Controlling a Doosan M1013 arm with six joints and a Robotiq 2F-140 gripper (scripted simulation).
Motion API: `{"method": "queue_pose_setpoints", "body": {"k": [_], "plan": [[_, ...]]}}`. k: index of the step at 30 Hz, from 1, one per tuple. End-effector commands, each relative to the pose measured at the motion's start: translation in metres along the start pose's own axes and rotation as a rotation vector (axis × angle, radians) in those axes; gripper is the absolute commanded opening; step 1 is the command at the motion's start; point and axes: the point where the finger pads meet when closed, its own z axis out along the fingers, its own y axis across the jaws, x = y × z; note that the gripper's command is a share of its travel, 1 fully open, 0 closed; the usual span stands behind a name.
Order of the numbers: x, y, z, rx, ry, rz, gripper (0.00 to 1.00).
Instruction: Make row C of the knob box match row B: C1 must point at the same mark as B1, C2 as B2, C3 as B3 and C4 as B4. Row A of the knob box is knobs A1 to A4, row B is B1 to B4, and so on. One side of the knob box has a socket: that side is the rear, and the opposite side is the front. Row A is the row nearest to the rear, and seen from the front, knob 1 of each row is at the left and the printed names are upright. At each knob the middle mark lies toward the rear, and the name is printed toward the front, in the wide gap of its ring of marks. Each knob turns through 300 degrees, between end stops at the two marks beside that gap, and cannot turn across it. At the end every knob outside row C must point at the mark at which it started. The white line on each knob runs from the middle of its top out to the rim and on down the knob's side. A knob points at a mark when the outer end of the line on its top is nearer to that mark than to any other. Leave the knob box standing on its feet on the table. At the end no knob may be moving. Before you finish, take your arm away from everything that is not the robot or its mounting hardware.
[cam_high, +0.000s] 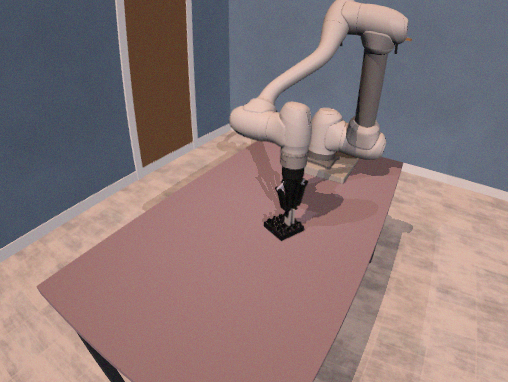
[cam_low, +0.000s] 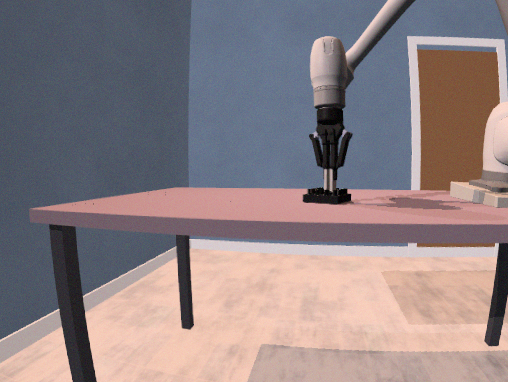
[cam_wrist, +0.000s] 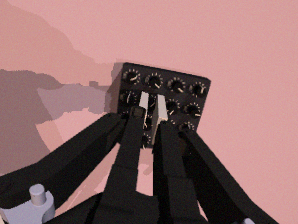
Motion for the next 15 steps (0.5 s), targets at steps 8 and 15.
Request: {"method": "queue_pose_setpoints", "body": {"k": [8, 15], "plan": [[0.0000, 0.0000, -0.0001, 0.000, 0.000, 0.000, 0.05], [0.0000, 0.0000, -0.0001, 0.000, 0.000, 0.000, 0.12]]}}
